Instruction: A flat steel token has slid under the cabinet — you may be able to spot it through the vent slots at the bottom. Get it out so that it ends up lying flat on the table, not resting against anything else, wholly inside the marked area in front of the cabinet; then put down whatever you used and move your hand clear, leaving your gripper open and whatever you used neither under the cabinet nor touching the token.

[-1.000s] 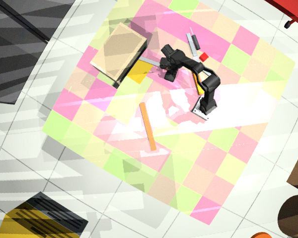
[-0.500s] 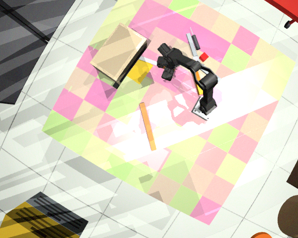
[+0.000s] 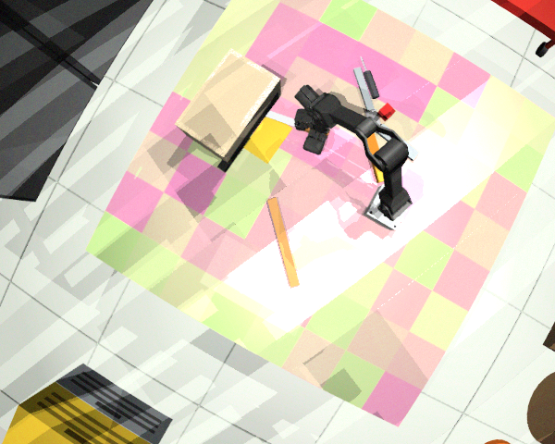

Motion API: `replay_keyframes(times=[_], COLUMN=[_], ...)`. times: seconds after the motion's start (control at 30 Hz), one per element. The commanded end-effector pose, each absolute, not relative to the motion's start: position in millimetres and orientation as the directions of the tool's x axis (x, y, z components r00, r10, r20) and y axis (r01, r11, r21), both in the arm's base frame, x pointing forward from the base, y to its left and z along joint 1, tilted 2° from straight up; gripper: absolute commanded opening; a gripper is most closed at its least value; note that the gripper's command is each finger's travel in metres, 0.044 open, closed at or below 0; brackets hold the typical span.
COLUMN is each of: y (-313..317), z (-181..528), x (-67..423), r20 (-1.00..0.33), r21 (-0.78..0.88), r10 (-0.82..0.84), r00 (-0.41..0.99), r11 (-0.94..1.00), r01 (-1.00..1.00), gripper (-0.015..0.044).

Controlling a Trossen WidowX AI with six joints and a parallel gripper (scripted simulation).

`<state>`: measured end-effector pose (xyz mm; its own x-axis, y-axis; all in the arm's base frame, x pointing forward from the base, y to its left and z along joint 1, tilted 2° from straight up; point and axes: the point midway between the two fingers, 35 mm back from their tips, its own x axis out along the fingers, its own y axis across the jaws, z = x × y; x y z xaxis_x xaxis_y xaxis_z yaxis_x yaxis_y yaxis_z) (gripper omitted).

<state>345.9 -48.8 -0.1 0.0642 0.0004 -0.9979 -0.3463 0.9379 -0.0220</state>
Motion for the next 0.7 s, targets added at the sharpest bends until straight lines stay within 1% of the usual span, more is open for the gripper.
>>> replay_keyframes(times=[0.0,0.67], y=[-46,-39], z=[1,3], x=[353,373], r20=[-0.998,-0.998], r21=[-0.023,-0.023], r10=[0.0,0.001], r00=[0.069,0.071], r11=[0.938,0.938], r01=[-0.346,-0.346], gripper=[0.0,0.0])
